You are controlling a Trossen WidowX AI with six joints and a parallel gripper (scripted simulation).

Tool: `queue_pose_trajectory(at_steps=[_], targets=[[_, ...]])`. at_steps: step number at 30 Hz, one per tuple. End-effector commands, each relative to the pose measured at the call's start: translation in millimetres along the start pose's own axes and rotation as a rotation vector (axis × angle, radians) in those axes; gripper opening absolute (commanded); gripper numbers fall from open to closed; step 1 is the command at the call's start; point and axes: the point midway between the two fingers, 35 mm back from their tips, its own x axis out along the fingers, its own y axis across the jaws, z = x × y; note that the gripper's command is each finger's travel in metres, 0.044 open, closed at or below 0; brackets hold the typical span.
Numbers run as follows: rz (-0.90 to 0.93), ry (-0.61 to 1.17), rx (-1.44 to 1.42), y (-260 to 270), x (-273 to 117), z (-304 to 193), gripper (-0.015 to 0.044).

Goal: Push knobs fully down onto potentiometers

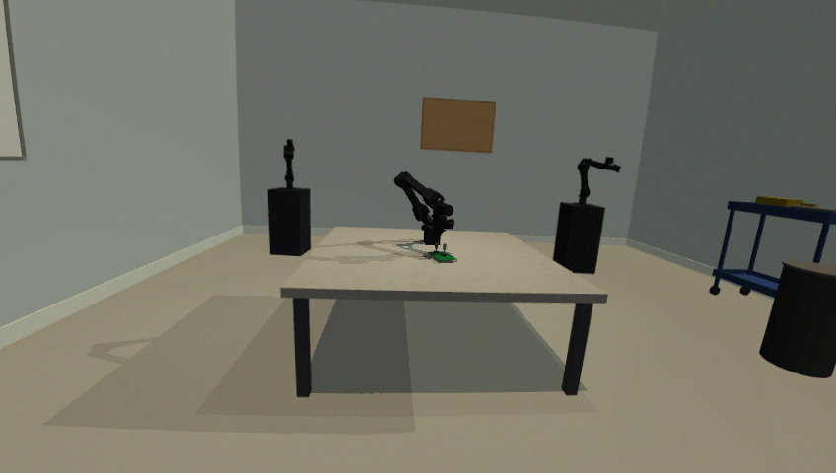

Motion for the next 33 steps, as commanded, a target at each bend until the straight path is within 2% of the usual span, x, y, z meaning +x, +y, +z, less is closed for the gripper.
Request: queue_pose_trajectory(at_steps=[1, 33], targets=[[-0.001, 0.005, -0.002, 0.5, 1.5, -0.3, 0.0000], [-0.001, 0.005, -0.002, 0.4, 6.9, -0.3, 0.0000]])
